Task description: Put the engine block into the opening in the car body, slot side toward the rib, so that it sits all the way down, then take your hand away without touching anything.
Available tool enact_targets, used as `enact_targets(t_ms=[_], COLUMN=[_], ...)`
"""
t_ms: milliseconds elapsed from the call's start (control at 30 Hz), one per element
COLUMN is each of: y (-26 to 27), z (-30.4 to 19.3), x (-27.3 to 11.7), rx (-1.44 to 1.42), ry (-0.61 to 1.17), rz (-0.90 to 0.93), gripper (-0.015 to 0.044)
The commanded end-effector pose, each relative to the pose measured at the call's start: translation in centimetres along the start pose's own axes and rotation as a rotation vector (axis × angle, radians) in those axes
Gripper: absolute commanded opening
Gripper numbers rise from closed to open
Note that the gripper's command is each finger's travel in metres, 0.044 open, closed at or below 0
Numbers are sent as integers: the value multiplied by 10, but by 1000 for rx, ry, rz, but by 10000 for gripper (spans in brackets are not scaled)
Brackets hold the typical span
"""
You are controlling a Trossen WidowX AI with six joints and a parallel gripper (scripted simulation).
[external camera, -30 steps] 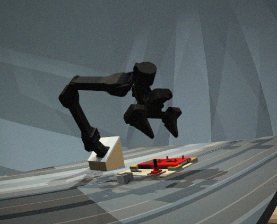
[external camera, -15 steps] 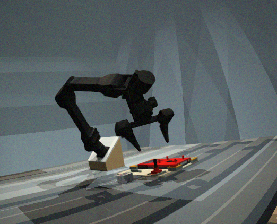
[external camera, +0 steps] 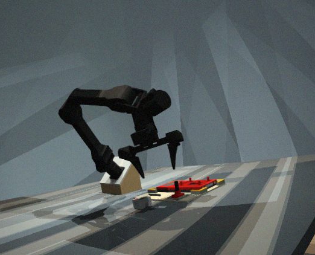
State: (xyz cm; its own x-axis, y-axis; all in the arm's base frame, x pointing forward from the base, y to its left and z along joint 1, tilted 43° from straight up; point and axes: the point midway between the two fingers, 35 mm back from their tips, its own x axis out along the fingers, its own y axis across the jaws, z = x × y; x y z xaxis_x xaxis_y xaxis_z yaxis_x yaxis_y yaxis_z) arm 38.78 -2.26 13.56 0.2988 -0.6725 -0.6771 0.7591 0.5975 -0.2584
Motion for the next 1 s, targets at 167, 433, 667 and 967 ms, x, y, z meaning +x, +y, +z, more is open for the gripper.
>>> enact_targets(t_ms=[167,433,667,967], y=[-35,-66,-72,-76], z=[-20,-34,-39,-41], x=[-3,-8,23,40], rx=[251,474,479,479], ry=[79,118,118,117], rz=[-94,-198,-200,-201], gripper=[440,440,440,440])
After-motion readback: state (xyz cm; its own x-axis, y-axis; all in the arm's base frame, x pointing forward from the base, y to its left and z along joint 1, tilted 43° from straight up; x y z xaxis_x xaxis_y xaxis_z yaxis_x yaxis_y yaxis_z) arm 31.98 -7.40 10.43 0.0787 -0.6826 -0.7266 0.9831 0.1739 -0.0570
